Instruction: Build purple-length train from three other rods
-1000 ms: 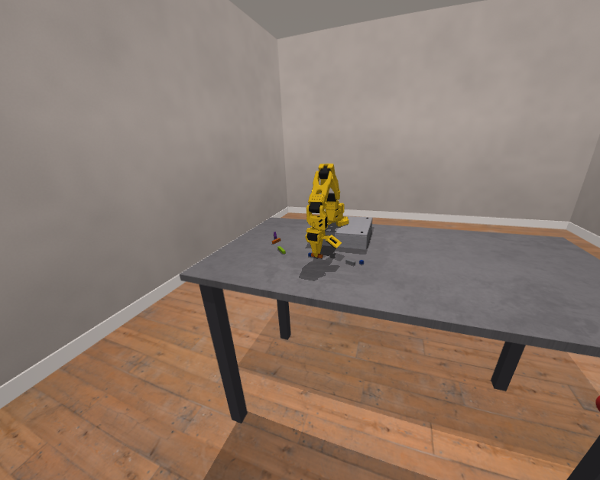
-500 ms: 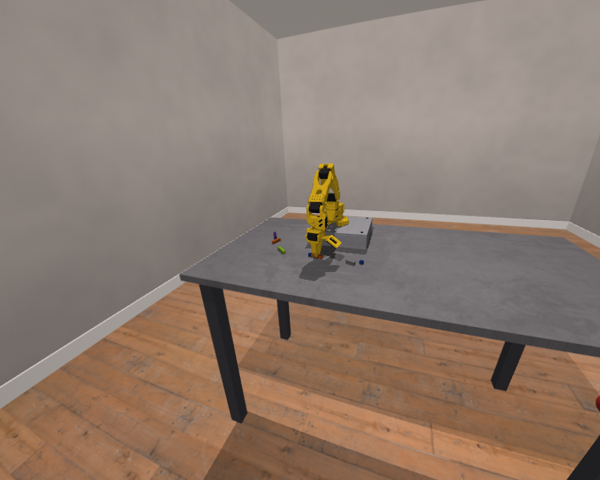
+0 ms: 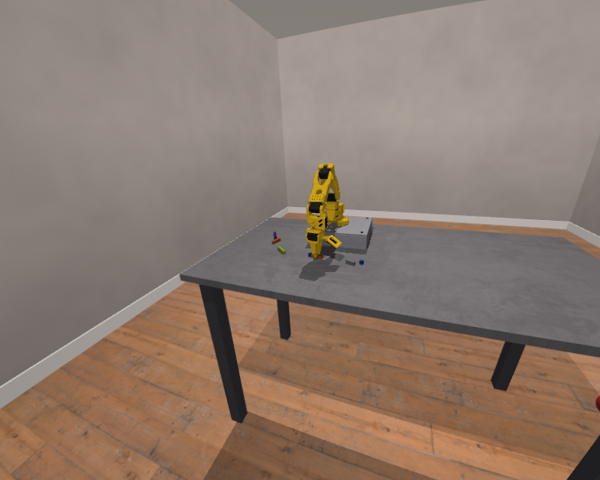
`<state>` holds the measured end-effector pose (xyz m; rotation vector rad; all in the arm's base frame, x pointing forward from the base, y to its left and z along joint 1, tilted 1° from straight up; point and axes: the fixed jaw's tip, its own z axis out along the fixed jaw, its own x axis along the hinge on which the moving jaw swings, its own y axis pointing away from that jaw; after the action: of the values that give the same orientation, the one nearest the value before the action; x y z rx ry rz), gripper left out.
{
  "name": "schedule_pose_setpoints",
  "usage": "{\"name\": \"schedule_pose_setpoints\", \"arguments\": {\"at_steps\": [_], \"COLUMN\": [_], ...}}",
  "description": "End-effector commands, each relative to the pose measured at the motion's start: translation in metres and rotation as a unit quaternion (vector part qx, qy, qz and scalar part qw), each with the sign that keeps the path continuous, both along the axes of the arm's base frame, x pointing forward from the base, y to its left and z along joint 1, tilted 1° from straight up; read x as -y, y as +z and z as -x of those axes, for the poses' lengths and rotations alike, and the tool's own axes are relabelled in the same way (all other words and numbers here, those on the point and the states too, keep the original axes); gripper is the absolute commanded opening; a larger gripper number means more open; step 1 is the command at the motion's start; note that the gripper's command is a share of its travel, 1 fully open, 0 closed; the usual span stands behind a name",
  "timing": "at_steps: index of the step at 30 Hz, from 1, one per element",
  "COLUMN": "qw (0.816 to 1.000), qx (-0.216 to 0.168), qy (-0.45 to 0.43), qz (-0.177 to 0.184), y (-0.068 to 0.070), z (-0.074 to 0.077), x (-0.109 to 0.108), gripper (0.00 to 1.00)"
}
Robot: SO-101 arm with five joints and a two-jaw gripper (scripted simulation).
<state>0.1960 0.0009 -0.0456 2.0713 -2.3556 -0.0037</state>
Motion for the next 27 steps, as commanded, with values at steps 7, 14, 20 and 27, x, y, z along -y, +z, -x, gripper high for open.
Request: {"name": "schedule_pose_setpoints", "arguments": {"at_steps": [7,14,20,27], "qw": [1.0,1.0,1.0,1.0], "qx": [0.004,0.004,0.004,0.004], "qy": [0.001,0.001,0.001,0.001], "qz": [-0.001,-0.001,-0.001,-0.001], "y": [-0.0006,-0.0006,-0.0004,0.0019], "z": [-0.0018,-0.0018,-0.0013,0.0044], "x": [0.0012,0.0012,0.0012,0.0003], "gripper": [0.16,0.17,0.17,0.17]}}
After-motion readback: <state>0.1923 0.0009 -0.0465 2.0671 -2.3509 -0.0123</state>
